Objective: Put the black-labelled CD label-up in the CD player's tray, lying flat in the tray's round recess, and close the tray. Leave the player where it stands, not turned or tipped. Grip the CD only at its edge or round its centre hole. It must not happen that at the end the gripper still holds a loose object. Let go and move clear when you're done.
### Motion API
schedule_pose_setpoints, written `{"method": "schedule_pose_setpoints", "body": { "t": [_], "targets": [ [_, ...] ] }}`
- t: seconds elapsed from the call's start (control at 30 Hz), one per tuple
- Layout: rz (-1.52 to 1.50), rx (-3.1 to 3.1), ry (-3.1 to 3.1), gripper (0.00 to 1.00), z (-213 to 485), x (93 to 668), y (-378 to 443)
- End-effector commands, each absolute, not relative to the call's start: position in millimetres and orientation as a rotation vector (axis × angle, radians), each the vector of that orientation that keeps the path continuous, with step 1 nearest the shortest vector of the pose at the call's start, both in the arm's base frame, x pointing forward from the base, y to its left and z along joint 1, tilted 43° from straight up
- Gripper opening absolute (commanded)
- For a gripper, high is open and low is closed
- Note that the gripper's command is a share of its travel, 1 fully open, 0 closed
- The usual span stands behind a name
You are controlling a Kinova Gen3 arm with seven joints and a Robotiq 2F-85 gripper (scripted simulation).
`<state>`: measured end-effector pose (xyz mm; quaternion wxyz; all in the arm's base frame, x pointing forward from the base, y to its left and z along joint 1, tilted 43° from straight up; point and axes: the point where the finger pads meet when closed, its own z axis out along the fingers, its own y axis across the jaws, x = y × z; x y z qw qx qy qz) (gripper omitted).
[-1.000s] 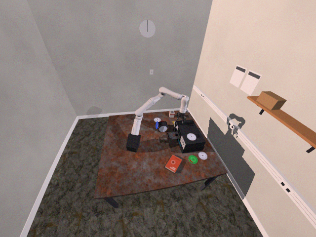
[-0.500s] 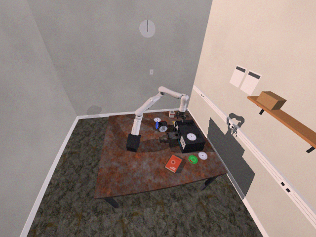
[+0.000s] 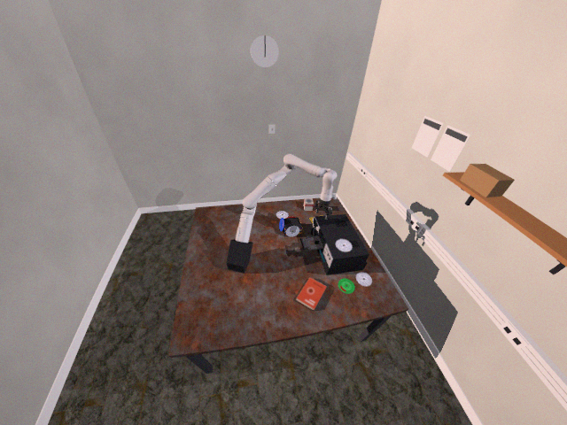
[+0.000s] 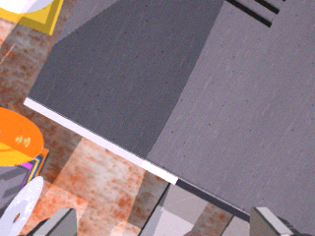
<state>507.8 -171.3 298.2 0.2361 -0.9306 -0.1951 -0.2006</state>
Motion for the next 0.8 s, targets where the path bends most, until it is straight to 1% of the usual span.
{"method": "schedule_pose_setpoints", "body": {
  "t": [0.0, 0.77],
  "targets": [
    [-0.554, -2.552, -0.534, 1.00, 300.5, 506.7, -170.4],
    [-0.560, -2.536, -0.473, 1.00, 298.9, 498.2, -155.0]
  ]
}}
